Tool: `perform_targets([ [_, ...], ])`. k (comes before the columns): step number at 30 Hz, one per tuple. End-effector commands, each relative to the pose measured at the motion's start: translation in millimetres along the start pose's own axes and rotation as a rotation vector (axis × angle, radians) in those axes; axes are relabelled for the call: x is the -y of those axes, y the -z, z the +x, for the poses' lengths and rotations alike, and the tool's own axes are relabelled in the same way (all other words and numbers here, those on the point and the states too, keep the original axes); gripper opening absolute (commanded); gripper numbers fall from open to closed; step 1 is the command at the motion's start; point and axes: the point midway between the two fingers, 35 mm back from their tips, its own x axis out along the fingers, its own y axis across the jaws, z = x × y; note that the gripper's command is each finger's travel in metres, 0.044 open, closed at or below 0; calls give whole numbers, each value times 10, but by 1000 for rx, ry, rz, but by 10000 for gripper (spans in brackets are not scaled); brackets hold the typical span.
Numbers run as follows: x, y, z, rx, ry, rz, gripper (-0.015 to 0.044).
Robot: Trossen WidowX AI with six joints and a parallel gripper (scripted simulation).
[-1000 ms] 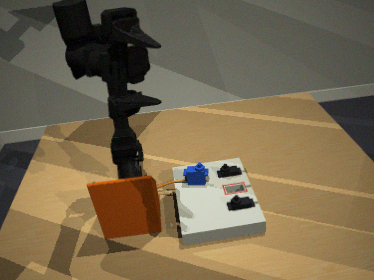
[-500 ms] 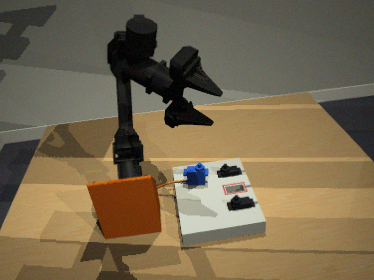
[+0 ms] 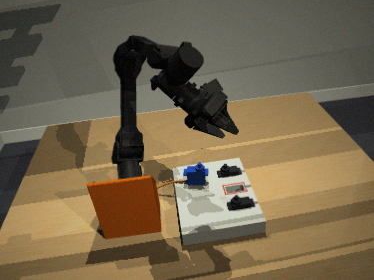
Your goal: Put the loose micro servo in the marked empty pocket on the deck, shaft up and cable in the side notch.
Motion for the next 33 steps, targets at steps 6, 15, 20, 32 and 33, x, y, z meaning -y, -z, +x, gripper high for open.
perform_targets([
  [6, -809, 17, 259, -128, -199, 186, 440],
  [15, -1563, 119, 360, -304, -355, 351, 440],
  [20, -1967, 209, 350, -425, -423, 439, 440],
  [32, -2669, 428, 214, -700, -503, 595, 440],
  [33, -2669, 428, 214, -700, -503, 595, 440],
])
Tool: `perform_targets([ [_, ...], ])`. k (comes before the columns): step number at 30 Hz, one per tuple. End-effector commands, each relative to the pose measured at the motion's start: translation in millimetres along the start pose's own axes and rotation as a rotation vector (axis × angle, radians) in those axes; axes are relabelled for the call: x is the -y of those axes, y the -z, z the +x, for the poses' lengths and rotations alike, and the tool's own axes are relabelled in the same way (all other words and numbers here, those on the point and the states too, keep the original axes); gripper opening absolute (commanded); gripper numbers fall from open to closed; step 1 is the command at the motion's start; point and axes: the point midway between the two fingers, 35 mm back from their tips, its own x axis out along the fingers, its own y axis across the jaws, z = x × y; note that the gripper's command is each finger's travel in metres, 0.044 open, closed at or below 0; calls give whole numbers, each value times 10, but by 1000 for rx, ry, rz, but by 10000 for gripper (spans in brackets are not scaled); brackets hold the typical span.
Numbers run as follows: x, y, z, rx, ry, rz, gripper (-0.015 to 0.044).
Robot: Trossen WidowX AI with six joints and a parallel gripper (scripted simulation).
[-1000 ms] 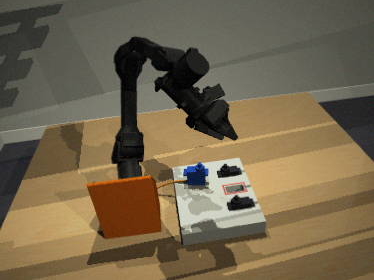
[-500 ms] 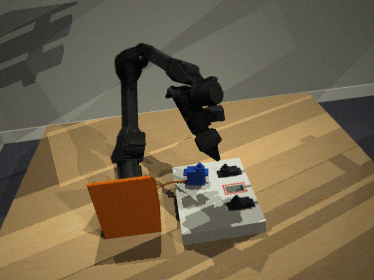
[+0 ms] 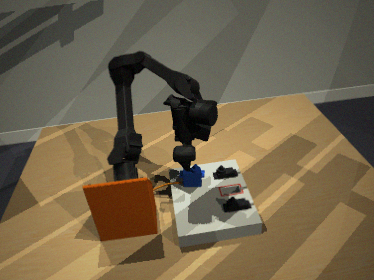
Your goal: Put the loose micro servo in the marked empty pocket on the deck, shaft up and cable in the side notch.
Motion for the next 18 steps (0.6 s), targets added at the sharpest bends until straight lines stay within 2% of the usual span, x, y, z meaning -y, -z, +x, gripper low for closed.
perform_targets([
  [1, -40, 76, 51, -38, -1, 34, 440],
  [18, -48, 86, 334, -38, -2, 34, 440],
])
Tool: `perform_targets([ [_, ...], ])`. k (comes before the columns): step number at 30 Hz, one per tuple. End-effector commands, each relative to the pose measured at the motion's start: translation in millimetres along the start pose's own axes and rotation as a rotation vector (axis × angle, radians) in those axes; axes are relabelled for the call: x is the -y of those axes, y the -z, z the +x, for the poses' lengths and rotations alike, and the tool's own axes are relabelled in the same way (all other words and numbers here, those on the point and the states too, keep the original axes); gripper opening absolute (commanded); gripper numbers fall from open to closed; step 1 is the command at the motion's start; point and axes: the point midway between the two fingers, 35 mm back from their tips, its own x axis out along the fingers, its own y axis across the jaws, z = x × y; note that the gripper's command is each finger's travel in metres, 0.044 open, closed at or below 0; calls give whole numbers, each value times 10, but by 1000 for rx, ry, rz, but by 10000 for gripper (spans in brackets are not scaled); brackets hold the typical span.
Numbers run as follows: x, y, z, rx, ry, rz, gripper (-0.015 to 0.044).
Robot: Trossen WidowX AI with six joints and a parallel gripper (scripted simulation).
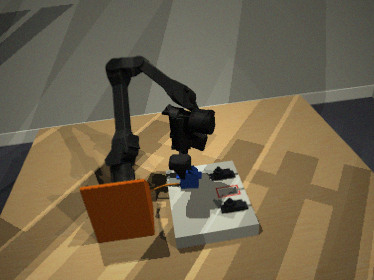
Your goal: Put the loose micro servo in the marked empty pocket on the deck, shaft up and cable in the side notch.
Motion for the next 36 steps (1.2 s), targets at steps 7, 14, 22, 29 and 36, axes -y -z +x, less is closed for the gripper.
perform_targets([
  [7, -5, 9, 149, -1, -5, 4, 440],
  [14, -7, 12, 220, -1, -6, 4, 414],
  [22, -7, 12, 220, -1, -6, 4, 204],
  [29, -7, 12, 220, -1, -6, 4, 98],
  [36, -3, 9, 104, 0, -4, 4, 0],
])
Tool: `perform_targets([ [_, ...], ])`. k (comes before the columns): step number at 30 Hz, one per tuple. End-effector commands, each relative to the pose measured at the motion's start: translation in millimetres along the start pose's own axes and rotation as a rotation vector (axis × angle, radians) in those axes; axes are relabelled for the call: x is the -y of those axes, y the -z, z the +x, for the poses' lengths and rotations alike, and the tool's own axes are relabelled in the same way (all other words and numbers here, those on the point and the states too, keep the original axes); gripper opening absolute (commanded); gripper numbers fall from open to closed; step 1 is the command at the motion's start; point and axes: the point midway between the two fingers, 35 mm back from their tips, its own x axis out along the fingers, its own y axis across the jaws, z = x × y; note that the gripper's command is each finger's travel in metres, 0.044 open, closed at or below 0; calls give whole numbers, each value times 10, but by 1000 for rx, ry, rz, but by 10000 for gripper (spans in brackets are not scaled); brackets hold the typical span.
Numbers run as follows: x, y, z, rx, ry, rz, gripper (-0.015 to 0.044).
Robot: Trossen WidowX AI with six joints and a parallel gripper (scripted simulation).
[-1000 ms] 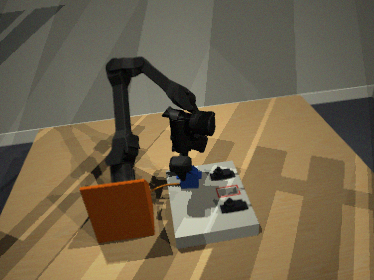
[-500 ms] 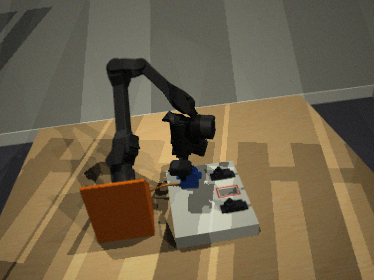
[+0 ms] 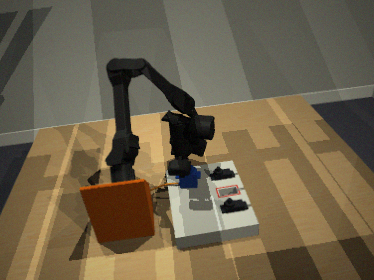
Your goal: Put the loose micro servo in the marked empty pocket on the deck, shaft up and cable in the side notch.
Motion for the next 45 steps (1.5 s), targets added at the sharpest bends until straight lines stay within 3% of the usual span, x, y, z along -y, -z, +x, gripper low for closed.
perform_targets([
  [1, 5, -21, -133, 10, 5, -3, 0],
  [18, -18, 96, -278, 9, 4, -3, 0],
  [36, -51, -357, -283, 11, 4, -4, 0],
  [45, 255, -426, -286, 12, 6, -5, 0],
])
